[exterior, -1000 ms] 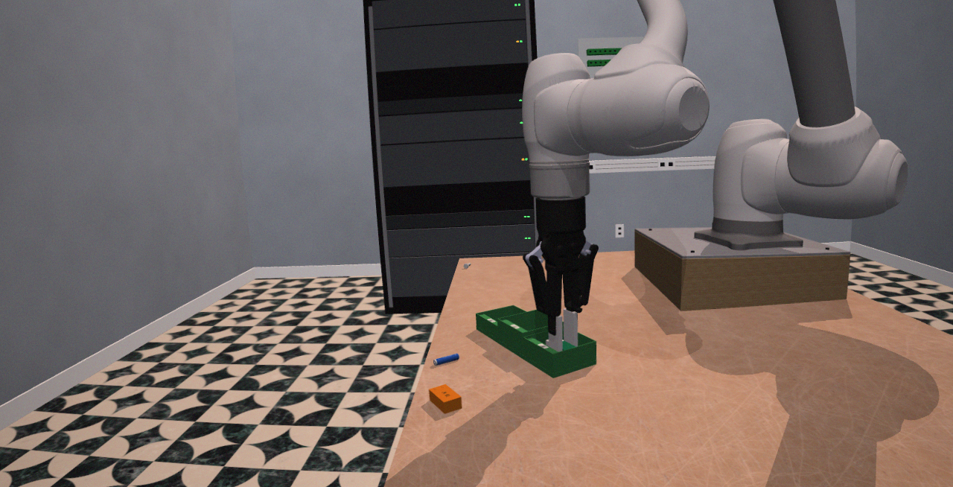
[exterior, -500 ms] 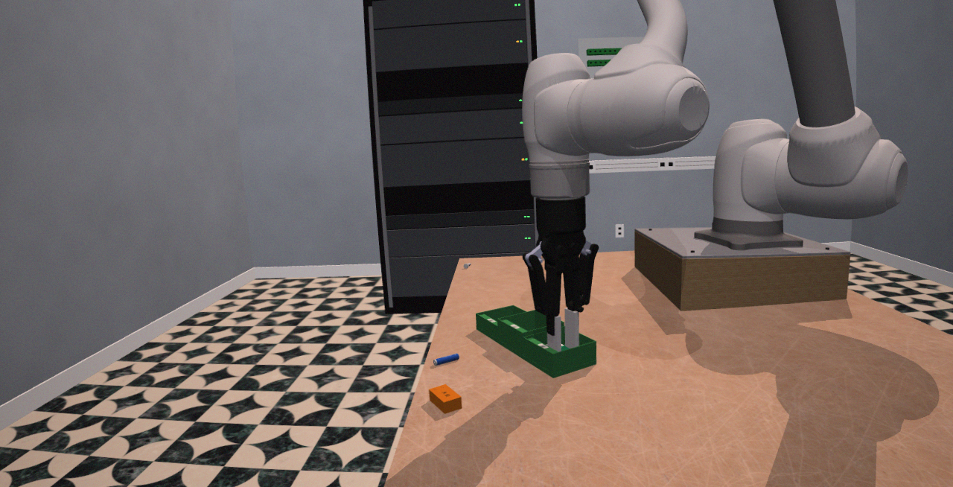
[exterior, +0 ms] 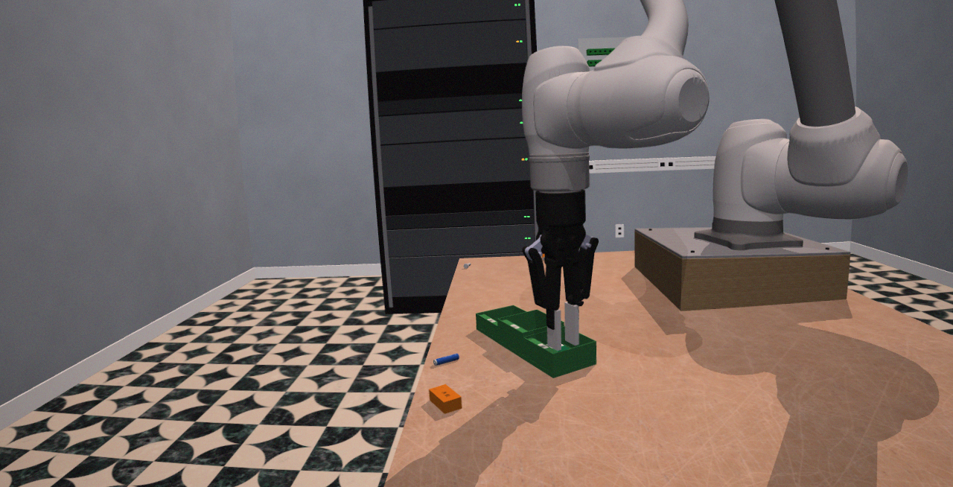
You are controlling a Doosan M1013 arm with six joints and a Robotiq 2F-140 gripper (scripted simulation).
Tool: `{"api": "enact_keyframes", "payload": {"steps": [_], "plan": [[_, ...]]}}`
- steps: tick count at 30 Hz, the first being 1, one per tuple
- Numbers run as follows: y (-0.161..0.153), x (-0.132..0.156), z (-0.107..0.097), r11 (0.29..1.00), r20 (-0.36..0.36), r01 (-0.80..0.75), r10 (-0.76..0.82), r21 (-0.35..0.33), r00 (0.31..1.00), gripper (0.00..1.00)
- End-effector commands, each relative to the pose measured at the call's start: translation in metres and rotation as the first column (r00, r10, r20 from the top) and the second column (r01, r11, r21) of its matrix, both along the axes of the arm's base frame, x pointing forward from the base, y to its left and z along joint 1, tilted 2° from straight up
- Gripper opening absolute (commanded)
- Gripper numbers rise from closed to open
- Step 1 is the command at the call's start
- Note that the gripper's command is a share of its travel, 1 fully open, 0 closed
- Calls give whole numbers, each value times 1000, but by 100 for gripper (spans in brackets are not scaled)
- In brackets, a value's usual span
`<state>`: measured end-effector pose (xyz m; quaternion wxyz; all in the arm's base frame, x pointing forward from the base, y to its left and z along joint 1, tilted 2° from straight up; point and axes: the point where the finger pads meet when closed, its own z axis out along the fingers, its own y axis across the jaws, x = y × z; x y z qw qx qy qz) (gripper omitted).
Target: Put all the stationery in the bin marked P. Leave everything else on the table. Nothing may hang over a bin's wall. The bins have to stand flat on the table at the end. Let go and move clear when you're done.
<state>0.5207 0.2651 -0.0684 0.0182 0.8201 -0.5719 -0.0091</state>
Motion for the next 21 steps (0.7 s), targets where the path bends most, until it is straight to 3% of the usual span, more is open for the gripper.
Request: {"api": "enact_keyframes", "payload": {"steps": [1,13,17,21], "plan": [[0,1,4,1000,1,0,0,1,1000,26],[1,1,18,1000,1,0,0,1,1000,26],[1,2,38,1000,1,0,0,1,1000,26],[1,2,42,1000,1,0,0,1,1000,26]]}}
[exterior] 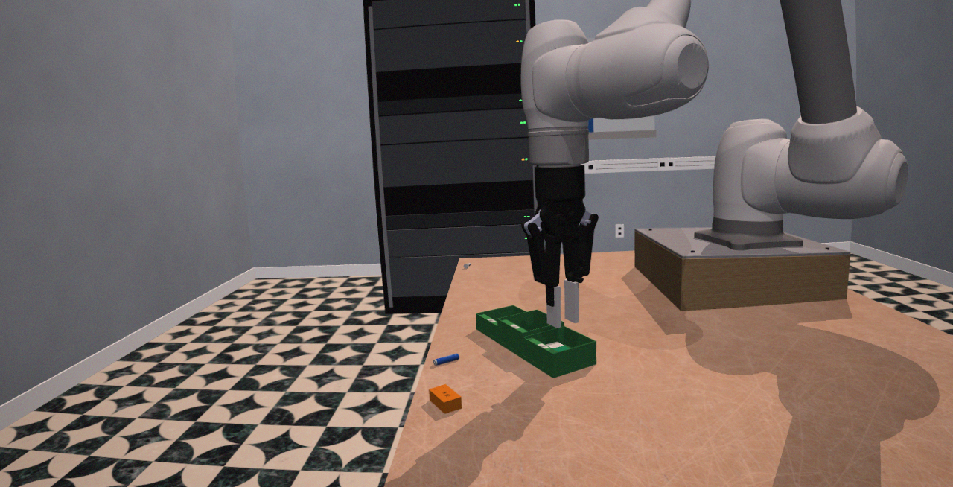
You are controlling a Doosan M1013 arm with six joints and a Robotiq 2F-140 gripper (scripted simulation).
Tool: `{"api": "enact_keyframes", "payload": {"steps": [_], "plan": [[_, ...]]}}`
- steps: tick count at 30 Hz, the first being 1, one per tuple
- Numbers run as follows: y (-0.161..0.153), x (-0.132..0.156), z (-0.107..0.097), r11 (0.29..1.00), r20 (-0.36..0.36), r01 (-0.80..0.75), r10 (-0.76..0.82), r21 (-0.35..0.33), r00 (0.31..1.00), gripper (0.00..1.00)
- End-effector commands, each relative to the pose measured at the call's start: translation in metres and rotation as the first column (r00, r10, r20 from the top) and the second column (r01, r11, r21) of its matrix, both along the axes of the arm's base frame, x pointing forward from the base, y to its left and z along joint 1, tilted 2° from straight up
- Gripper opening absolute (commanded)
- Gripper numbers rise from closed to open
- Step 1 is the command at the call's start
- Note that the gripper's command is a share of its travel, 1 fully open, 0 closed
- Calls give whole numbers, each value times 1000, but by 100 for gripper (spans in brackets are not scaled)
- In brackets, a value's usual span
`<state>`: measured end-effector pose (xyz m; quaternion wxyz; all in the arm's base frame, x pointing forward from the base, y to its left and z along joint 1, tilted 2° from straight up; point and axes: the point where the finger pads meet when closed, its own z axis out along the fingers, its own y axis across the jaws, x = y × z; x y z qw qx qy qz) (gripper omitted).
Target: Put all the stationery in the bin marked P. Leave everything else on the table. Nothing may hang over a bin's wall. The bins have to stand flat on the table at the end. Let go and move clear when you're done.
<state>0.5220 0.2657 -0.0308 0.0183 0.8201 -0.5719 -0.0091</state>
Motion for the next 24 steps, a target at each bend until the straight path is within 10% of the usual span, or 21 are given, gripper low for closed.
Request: {"api": "enact_keyframes", "payload": {"steps": [1,4,5,24], "plan": [[0,1,4,1000,1,0,0,1,1000,26],[0,1,4,1000,1,0,0,1,1000,26],[0,1,8,1000,1,0,0,1,1000,100],[2,3,76,1000,1,0,0,1,1000,100]]}}
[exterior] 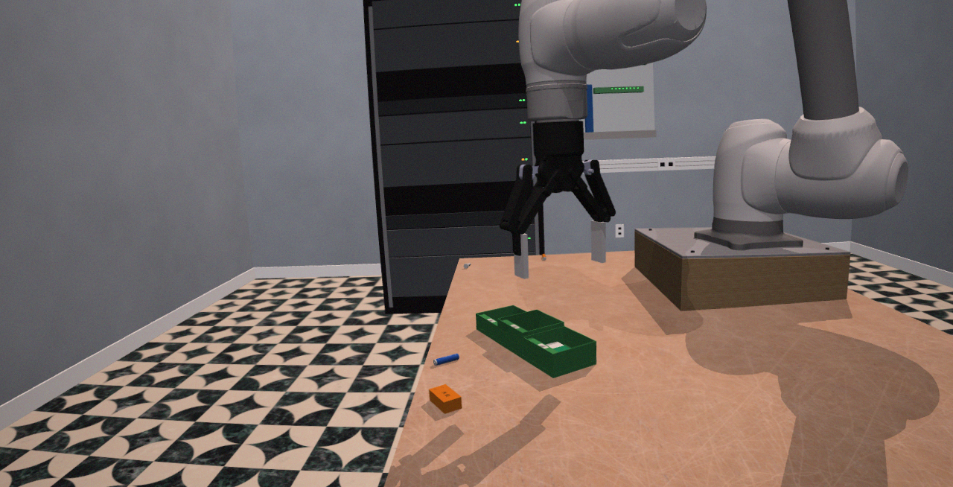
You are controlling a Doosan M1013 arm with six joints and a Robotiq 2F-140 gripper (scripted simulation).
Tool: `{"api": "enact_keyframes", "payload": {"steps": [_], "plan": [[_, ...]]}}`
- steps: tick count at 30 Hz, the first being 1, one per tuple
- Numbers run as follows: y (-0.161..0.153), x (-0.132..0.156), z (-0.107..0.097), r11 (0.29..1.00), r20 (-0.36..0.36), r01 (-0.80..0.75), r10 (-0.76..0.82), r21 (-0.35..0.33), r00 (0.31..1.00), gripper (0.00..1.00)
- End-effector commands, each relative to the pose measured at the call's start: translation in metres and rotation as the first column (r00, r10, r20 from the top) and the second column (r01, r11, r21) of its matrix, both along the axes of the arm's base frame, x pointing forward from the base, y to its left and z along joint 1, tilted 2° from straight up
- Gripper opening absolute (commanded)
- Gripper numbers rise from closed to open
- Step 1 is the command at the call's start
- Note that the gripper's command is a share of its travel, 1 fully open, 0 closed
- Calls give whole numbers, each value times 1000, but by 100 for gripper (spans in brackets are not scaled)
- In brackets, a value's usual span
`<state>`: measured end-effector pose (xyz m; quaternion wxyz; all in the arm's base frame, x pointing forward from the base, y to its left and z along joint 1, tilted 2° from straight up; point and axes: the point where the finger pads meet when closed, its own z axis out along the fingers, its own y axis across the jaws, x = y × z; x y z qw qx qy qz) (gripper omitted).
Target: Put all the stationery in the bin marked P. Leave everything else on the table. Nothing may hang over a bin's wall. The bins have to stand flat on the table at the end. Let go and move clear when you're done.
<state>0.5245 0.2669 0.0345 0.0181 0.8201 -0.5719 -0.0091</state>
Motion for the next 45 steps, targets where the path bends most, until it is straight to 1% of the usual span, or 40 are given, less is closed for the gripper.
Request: {"api": "enact_keyframes", "payload": {"steps": [1,6,8,14,45], "plan": [[1,1,15,1000,1,0,0,1,1000,100],[1,2,35,1000,1,0,0,1,1000,100],[1,2,35,1000,1,0,0,1,1000,100],[1,2,58,1000,1,0,0,1,1000,100],[1,2,58,1000,1,0,0,1,1000,100]]}}
